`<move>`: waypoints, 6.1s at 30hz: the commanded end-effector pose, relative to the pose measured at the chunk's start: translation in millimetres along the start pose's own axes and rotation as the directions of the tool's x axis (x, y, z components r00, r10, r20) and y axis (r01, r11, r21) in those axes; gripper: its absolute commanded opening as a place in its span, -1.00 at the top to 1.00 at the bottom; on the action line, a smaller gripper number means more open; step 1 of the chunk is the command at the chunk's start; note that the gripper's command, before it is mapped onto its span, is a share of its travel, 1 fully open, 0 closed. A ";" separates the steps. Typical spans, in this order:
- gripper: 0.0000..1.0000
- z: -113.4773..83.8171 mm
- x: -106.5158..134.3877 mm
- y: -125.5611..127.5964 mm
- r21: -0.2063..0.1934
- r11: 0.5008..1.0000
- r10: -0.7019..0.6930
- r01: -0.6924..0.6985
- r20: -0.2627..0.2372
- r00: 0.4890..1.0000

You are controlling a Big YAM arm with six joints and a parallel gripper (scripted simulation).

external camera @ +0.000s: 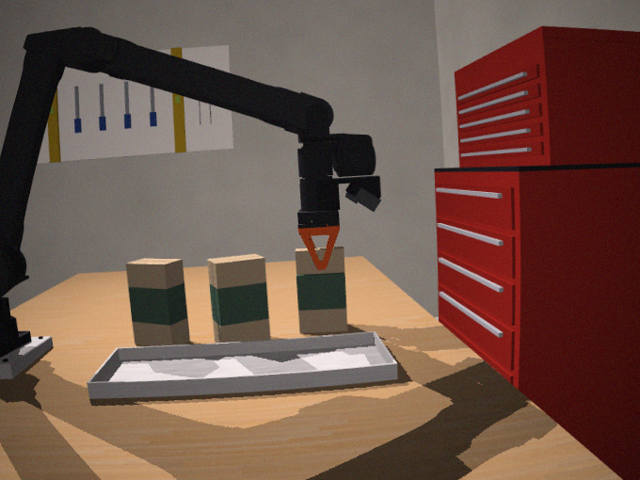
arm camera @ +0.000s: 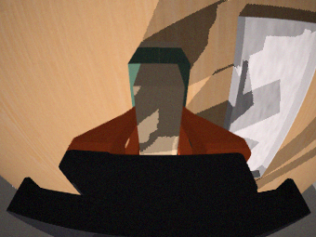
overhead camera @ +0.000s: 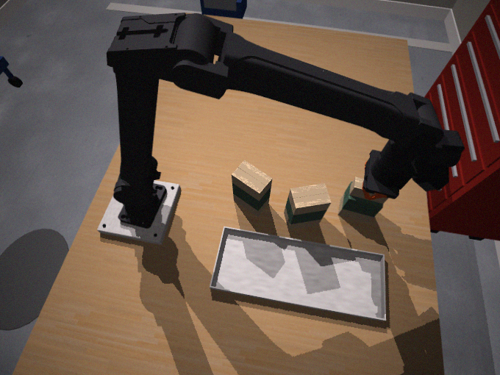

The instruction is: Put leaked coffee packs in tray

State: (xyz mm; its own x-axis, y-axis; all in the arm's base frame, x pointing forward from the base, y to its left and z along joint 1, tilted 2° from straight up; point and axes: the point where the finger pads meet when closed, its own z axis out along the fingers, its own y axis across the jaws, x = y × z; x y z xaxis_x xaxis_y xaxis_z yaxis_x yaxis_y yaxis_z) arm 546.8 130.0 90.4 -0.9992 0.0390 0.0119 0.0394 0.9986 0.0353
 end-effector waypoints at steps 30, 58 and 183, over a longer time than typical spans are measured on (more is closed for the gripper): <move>0.50 -70.8 -13.7 4.8 -0.018 1.000 0.003 -0.002 0.067 0.998; 0.50 -78.1 -14.6 1.6 -0.013 1.000 0.004 -0.003 0.048 0.999; 0.50 -66.3 -46.0 -172.3 0.002 1.000 0.001 -0.001 0.027 1.000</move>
State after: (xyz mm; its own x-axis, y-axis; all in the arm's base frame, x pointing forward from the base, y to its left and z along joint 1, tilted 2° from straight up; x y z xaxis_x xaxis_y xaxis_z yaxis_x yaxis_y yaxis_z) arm 557.4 -37.9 118.7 -0.9951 0.0791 0.0589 0.0810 0.9962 0.0307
